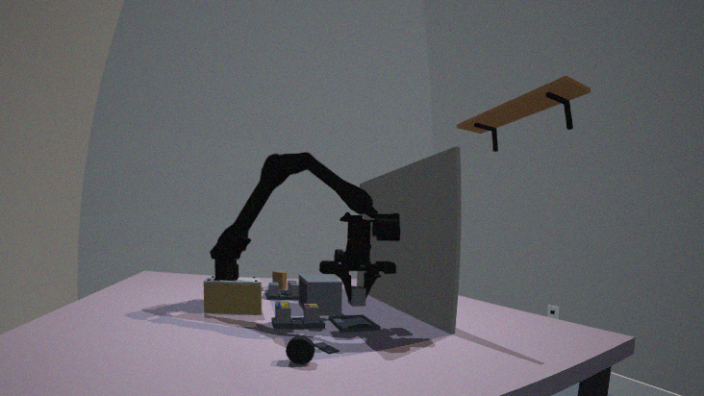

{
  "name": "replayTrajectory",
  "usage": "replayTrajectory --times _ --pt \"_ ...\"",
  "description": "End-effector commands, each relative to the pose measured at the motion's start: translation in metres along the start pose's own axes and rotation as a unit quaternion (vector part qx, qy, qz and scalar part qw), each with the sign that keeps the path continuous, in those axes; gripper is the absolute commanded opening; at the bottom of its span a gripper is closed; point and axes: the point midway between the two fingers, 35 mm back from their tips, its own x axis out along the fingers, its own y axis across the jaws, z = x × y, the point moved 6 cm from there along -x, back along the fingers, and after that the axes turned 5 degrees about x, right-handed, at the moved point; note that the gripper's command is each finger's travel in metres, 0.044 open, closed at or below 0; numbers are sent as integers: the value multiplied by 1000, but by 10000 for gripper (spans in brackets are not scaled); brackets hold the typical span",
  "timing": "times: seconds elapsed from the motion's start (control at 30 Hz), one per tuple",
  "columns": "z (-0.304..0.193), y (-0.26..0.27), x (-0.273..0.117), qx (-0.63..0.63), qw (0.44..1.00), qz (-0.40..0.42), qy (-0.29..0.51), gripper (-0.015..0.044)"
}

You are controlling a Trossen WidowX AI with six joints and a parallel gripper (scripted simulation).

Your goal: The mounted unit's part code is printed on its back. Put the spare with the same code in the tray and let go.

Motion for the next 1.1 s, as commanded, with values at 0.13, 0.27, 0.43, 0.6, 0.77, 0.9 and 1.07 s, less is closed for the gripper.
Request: replayTrajectory --times 0.13,0.27,0.43,0.6,0.77,0.9,1.07 --pt "0 1 9 2 1000 0 1 0" --pt "1 1 13 2 1000 0 1 0" --pt "1 2 18 2 1000 0 1 0" --pt "1 3 23 2 1000 0 1 0" --pt "1 4 28 2 1000 0 1 0" --pt "2 4 32 2 1000 0 1 0" --pt "2 5 37 2 1000 0 1 0"
